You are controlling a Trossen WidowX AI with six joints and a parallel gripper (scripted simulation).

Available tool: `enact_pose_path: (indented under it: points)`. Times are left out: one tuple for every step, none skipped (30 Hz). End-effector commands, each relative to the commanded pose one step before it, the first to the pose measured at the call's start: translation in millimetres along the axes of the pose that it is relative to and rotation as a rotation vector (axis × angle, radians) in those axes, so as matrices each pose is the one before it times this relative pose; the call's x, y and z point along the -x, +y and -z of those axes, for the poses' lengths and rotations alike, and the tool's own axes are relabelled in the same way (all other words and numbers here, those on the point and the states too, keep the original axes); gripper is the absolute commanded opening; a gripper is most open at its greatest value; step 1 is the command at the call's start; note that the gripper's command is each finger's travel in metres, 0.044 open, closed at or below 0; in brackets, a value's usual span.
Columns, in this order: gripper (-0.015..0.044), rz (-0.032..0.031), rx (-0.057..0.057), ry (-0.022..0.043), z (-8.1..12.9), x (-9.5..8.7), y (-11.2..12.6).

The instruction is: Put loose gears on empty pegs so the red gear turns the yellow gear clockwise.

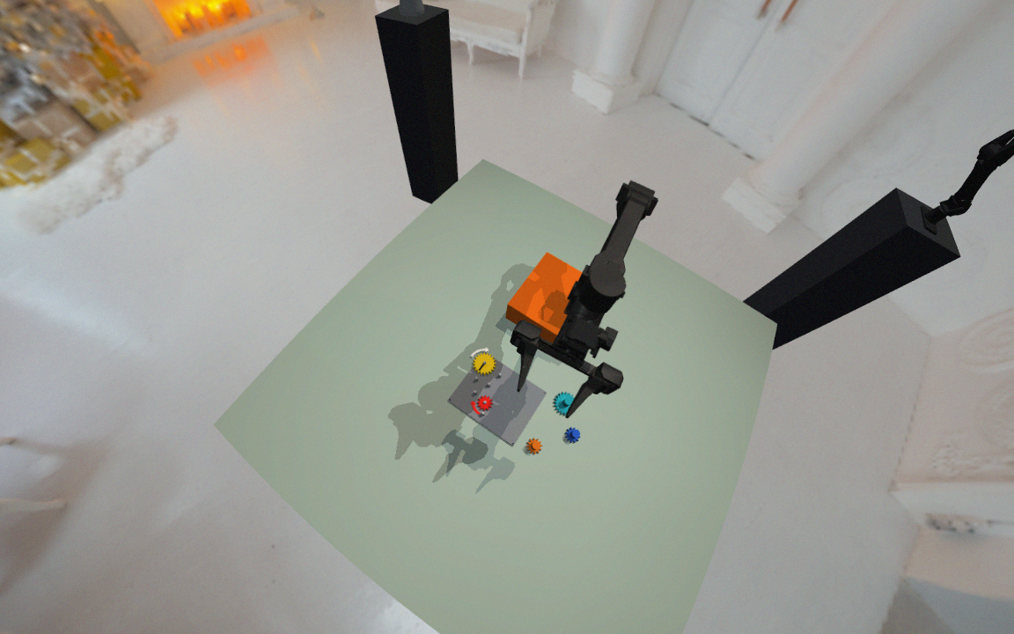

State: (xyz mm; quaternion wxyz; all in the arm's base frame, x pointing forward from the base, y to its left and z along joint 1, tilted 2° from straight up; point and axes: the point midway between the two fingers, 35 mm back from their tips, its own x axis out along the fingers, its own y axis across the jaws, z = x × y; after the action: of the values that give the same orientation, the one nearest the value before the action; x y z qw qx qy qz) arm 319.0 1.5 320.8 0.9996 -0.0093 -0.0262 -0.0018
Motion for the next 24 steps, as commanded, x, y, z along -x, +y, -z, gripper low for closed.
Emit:
enact_pose_path:
  points:
    - [0.0426, -0.0028, -0.0059, 0.01106, 2.46, -1.04, 0.89]
    - [0.044, -0.00802, -0.0175, 0.03327, 7.41, -3.05, 2.66]
    - [0.044, -0.01204, -0.0286, 0.05577, 12.36, -4.96, 4.28]
    - [0.044, -0.01243, -0.0341, 0.06872, 15.11, -6.03, 4.88]
    - [0.044, -0.0098, -0.0331, 0.06919, 15.07, -6.1, 4.41]
    - [0.044, -0.00708, -0.032, 0.06951, 15.0, -6.15, 3.94]
    - [0.044, -0.00427, -0.031, 0.06971, 14.9, -6.19, 3.46]
    - [0.044, -0.0014, -0.03, 0.06979, 14.79, -6.23, 2.99]
    - [0.044, 0.00253, -0.0301, 0.07277, 15.35, -6.46, 2.4]
    - [0.044, 0.00594, -0.0297, 0.0741, 15.5, -6.61, 1.93]
    - [0.044, 0.00938, -0.0287, 0.07367, 15.28, -6.62, 1.39]
    - [0.044, 0.01287, -0.0277, 0.07305, 15.04, -6.61, 0.86]
    - [0.044, 0.01639, -0.0267, 0.07225, 14.77, -6.59, 0.33]
    - [0.044, 0.01993, -0.0258, 0.07125, 14.47, -6.56, -0.18]
    - [0.044, 0.02346, -0.025, 0.07006, 14.14, -6.51, -0.69]
    - [0.044, 0.02699, -0.0242, 0.06868, 13.79, -6.46, -1.18]
    - [0.044, 0.03172, -0.027, 0.06801, 13.75, -6.5, -1.74]
    - [0.044, 0.03776, -0.0278, 0.06988, 14.12, -6.76, -2.41]
    - [0.044, 0.04194, -0.0271, 0.06735, 13.62, -6.63, -2.96]
    - [0.044, 0.04573, -0.0264, 0.06422, 13.02, -6.46, -3.47]
    - [0.044, 0.04115, -0.0241, 0.0555, 10.92, -5.61, -3.14]
    - [0.044, 0.03411, -0.0206, 0.04466, 8.54, -4.53, -2.6]
    - [0.044, 0.02788, -0.0161, 0.03366, 6.43, -3.51, -2.19]
    - [0.044, 0.01965, -0.0119, 0.02396, 4.44, -2.48, -1.52]
